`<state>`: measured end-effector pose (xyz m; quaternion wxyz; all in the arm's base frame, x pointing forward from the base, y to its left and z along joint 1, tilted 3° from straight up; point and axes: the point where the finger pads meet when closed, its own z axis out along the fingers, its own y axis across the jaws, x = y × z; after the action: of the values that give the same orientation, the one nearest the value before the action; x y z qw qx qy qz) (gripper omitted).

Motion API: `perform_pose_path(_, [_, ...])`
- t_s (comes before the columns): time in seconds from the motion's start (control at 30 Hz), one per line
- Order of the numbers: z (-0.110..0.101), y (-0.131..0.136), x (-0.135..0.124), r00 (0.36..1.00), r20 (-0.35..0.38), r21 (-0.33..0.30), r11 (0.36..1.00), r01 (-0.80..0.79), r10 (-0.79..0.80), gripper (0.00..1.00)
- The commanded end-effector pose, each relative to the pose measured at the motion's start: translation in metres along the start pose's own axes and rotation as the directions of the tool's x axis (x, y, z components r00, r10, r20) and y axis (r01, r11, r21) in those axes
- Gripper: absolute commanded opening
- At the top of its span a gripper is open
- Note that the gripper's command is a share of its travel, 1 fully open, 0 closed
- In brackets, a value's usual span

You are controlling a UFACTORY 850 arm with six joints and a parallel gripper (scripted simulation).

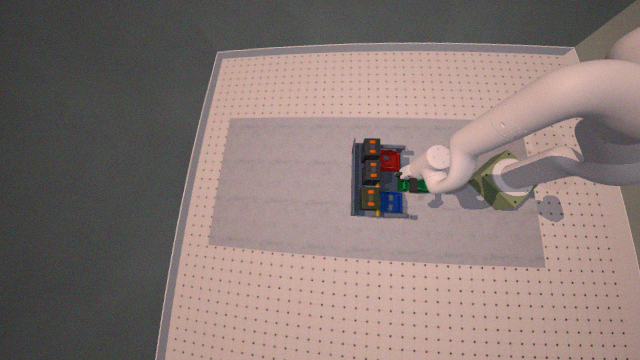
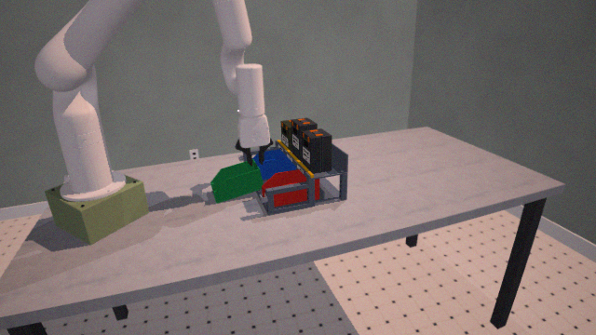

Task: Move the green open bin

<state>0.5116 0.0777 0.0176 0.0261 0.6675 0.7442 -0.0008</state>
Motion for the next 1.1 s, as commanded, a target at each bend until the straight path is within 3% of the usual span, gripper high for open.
perform_pose_path(0.0, [0.000,0.001,0.000,1.000,0.000,-0.003,1.000,0.000,0.000,0.33])
perform_pose_path(1.07, [0.020,0.001,0.000,1.000,0.000,-0.003,1.000,0.000,0.000,0.33])
